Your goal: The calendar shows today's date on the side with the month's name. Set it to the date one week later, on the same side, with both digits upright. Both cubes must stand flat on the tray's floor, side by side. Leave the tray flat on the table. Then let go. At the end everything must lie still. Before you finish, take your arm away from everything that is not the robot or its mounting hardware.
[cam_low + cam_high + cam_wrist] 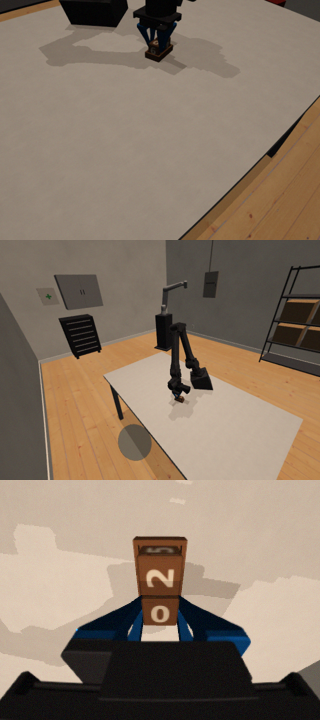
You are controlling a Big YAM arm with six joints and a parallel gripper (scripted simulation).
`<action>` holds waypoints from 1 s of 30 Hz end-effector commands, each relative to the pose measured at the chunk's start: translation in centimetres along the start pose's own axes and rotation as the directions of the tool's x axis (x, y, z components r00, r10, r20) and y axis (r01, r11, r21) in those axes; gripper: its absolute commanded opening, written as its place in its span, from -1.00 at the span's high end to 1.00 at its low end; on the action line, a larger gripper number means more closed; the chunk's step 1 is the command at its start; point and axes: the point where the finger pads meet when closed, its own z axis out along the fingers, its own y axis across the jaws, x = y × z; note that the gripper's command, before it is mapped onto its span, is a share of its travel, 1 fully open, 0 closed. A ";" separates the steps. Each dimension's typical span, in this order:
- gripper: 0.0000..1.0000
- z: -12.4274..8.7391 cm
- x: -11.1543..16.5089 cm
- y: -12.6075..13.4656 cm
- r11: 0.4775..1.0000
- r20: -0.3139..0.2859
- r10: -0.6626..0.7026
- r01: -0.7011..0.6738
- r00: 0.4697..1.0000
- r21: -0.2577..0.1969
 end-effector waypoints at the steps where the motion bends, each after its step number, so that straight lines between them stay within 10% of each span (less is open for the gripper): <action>1: 0.32 0.1 0.2 -0.6 1.000 0.001 0.000 0.000 1.000 0.014; 30: 0.09 -2.9 0.3 -2.1 0.999 -0.002 0.011 -0.011 1.000 0.047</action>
